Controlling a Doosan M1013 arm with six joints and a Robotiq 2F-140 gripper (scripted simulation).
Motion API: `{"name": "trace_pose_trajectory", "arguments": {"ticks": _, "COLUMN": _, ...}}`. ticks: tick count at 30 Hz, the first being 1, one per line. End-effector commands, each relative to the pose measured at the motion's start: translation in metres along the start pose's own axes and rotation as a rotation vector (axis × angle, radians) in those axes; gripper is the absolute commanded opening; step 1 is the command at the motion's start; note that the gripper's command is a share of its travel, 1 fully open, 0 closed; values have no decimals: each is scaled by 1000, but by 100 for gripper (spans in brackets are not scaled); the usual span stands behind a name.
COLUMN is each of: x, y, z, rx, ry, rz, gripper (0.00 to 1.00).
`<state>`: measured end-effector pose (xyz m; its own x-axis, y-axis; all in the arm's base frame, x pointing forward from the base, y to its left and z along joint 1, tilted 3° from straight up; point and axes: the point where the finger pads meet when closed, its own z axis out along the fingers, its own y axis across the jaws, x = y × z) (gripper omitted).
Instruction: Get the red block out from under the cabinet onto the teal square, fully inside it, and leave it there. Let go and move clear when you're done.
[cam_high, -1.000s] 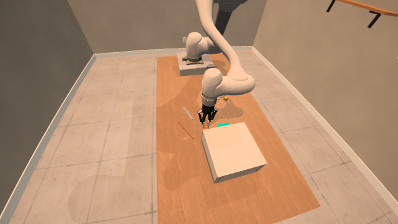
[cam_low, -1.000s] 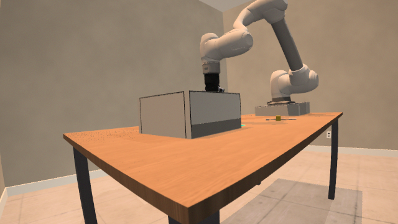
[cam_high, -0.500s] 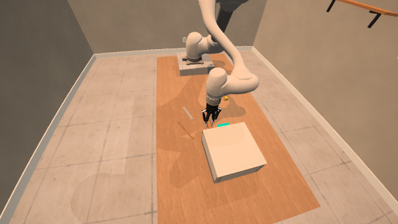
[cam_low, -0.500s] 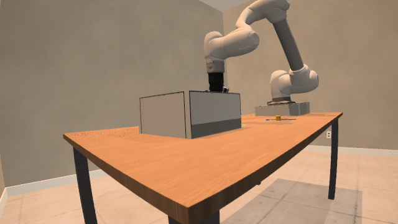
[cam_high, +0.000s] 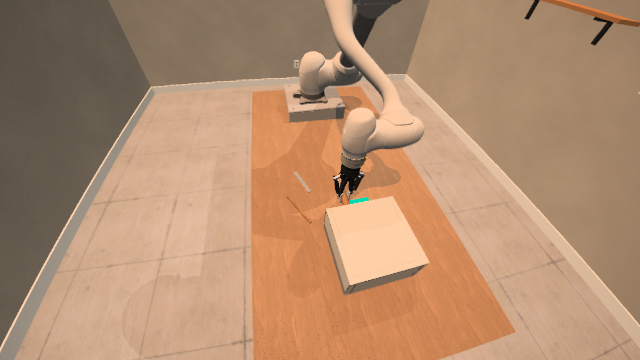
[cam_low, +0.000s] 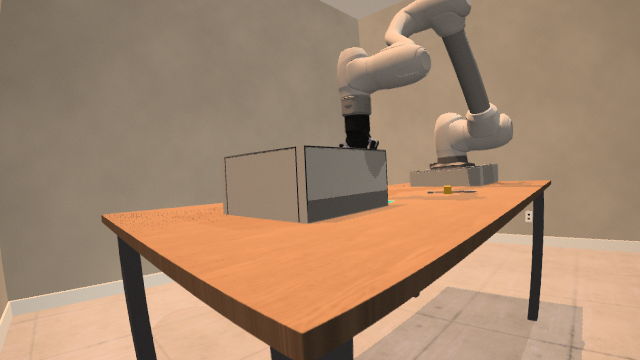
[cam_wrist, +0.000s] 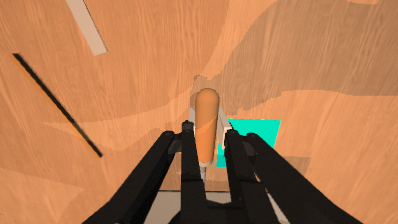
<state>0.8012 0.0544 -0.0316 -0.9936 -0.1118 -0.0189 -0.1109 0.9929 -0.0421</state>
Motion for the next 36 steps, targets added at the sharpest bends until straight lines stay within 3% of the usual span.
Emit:
{"name": "trace_pose_trajectory", "arguments": {"ticks": 1, "x": 0, "y": 5, "z": 0, "rx": 0, "ry": 0, "rz": 0, "gripper": 0}}
{"name": "trace_pose_trajectory", "arguments": {"ticks": 36, "x": 0, "y": 13, "z": 0, "rx": 0, "ry": 0, "rz": 0, "gripper": 0}}
